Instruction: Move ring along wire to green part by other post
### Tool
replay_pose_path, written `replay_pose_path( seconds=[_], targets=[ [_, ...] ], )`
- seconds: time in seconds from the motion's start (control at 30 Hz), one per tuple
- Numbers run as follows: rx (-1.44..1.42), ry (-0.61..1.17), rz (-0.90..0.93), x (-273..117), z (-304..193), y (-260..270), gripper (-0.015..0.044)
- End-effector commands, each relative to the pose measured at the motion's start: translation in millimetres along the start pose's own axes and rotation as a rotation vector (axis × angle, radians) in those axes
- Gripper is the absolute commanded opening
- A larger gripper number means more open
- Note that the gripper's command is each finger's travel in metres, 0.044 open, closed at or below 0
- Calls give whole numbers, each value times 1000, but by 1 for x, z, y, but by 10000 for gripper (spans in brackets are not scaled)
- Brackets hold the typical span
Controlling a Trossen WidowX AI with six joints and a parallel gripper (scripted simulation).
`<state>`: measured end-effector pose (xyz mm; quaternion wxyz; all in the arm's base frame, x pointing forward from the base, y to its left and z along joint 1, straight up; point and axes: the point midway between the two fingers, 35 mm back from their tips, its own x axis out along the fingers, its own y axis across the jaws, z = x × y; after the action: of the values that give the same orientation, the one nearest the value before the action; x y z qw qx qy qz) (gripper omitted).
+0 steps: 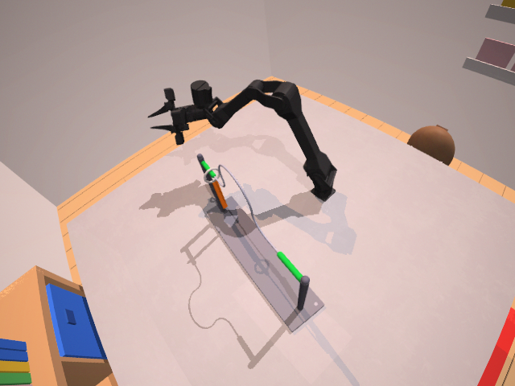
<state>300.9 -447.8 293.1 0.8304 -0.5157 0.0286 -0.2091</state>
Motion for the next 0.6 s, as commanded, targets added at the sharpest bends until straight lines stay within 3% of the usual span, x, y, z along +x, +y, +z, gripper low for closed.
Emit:
replay_pose_path(
  seconds=[0.0,0.57],
  targets=[
    [63,6,38,-15,17,8,160],
    [390,74,222,-108,91,80,160]
  ],
)
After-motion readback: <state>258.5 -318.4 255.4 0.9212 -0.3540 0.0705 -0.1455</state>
